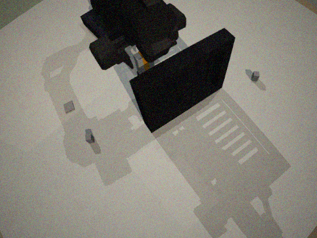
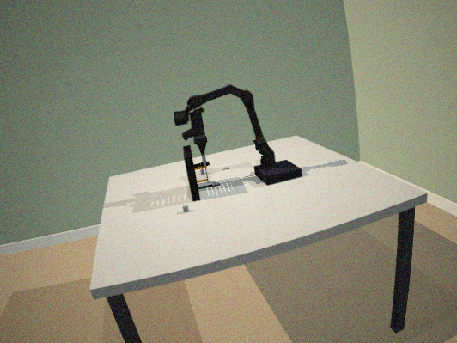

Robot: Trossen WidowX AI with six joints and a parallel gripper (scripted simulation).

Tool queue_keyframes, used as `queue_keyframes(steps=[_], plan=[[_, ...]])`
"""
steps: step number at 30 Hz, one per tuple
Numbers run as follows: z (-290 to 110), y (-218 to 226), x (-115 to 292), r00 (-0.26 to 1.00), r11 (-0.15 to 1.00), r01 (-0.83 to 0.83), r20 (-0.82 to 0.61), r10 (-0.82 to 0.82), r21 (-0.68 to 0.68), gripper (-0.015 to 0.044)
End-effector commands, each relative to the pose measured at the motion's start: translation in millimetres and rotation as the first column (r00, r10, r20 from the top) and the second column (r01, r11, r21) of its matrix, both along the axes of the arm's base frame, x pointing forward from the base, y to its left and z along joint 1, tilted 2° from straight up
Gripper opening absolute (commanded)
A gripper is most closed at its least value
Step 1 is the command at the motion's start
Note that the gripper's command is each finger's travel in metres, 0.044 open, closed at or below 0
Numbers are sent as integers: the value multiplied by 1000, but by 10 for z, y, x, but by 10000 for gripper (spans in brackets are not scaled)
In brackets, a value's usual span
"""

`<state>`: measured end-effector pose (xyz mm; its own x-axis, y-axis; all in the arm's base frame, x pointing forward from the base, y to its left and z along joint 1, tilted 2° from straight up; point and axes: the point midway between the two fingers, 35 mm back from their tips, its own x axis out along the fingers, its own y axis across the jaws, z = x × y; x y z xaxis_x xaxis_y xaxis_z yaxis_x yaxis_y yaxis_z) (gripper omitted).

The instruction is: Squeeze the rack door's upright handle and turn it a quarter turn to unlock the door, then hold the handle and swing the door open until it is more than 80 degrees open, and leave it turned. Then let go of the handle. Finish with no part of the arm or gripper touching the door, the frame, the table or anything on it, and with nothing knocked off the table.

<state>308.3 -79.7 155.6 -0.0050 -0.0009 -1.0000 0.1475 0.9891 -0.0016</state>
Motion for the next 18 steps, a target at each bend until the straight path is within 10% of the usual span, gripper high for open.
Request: queue_keyframes(steps=[1,12,18], plan=[[-82,6,-10,1000,1000,-4,-1,4,3,297],[-238,11,-27,1000,1000,-4,-2,4,3,297],[-238,11,-27,1000,1000,-4,-2,4,3,139]])
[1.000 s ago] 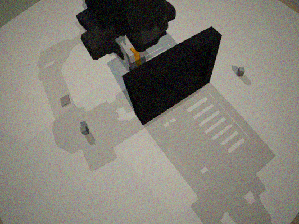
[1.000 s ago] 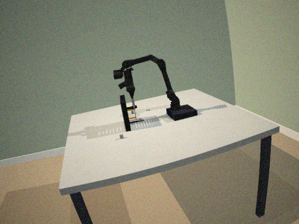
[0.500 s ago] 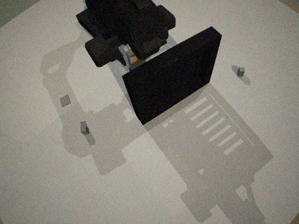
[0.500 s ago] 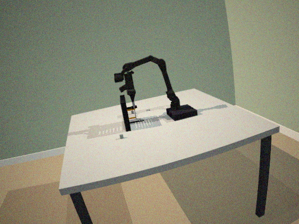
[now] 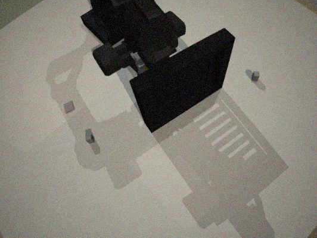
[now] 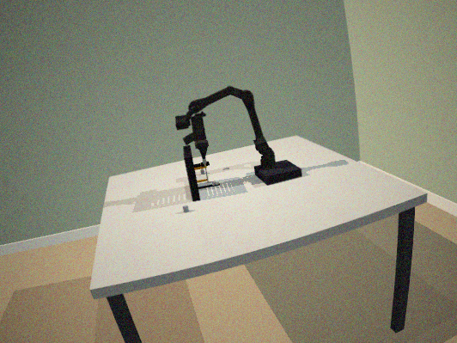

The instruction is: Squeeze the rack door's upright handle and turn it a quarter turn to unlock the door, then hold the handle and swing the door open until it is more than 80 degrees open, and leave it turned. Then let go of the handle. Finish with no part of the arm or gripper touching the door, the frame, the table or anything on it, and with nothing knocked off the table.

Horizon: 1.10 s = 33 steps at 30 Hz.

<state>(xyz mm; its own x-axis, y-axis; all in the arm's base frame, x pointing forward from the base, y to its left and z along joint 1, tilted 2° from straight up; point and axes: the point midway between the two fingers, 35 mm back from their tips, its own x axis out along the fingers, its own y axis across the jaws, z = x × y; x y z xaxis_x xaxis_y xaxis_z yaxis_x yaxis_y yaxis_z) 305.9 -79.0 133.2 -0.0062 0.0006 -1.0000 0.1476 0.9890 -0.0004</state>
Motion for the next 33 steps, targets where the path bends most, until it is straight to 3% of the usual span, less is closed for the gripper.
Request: queue_keyframes(steps=[1,11,15,24,33], plan=[[-14,3,-3,1000,1000,-5,0,5,2,113],[-14,3,-3,1000,1000,-5,0,5,2,27],[-14,3,-3,1000,1000,4,0,-4,2,25],[-14,3,-3,916,916,402,-1,-402,-1,25],[-14,3,-3,655,655,756,0,-756,-4,25]])
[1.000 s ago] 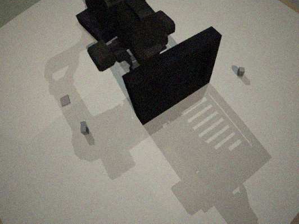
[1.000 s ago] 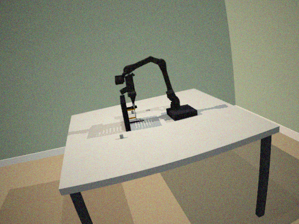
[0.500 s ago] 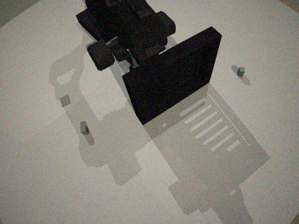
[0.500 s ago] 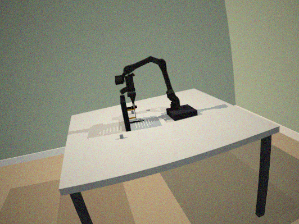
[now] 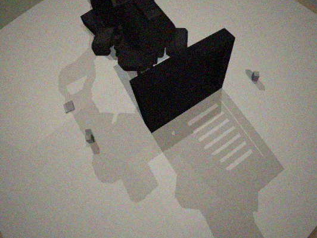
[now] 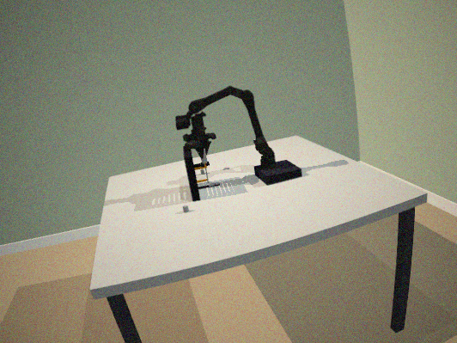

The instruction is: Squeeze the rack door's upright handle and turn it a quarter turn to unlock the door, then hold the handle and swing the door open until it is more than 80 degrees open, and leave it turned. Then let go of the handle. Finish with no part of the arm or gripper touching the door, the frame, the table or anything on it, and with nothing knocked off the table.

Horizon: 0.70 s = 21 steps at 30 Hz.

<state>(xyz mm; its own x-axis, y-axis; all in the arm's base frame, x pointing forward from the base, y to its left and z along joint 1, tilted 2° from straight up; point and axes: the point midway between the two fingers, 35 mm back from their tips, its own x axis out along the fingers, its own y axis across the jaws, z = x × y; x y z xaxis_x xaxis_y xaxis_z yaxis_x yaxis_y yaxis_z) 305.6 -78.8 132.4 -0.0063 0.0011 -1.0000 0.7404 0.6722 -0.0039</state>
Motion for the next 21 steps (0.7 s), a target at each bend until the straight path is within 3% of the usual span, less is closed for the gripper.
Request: queue_keyframes(steps=[1,10,21], plan=[[-6,1,0,976,976,219,-1,-219,0,25],[-6,1,0,787,787,616,0,-616,-3,25],[-6,1,0,365,365,931,2,-931,-7,25]])
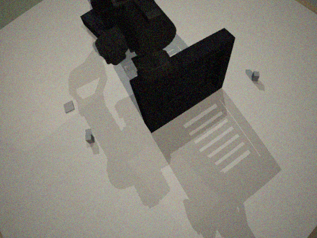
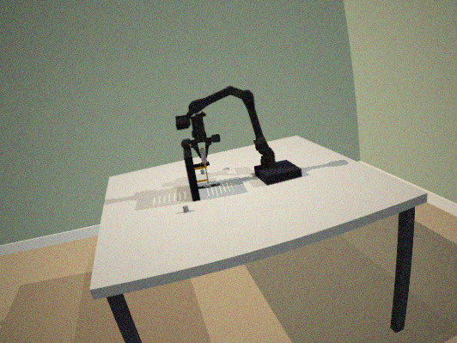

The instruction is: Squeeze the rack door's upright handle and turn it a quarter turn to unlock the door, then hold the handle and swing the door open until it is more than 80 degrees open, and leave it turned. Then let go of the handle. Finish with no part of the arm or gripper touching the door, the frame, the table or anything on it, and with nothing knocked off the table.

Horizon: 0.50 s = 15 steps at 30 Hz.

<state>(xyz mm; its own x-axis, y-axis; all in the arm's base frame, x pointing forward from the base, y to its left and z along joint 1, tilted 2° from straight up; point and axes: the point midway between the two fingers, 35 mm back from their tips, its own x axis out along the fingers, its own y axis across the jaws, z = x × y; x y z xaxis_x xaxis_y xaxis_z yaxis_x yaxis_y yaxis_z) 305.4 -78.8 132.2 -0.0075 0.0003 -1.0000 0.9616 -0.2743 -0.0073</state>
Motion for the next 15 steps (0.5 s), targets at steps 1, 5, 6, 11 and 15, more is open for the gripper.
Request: queue_keyframes(steps=[1,5,6,11,15], plan=[[-5,1,2,979,979,205,0,-205,1,25],[-5,1,2,977,977,213,0,-213,1,25],[-5,1,2,977,977,213,0,-213,1,25],[-5,1,2,977,977,213,0,-213,1,25],[-5,1,2,977,977,213,0,-213,1,78]])
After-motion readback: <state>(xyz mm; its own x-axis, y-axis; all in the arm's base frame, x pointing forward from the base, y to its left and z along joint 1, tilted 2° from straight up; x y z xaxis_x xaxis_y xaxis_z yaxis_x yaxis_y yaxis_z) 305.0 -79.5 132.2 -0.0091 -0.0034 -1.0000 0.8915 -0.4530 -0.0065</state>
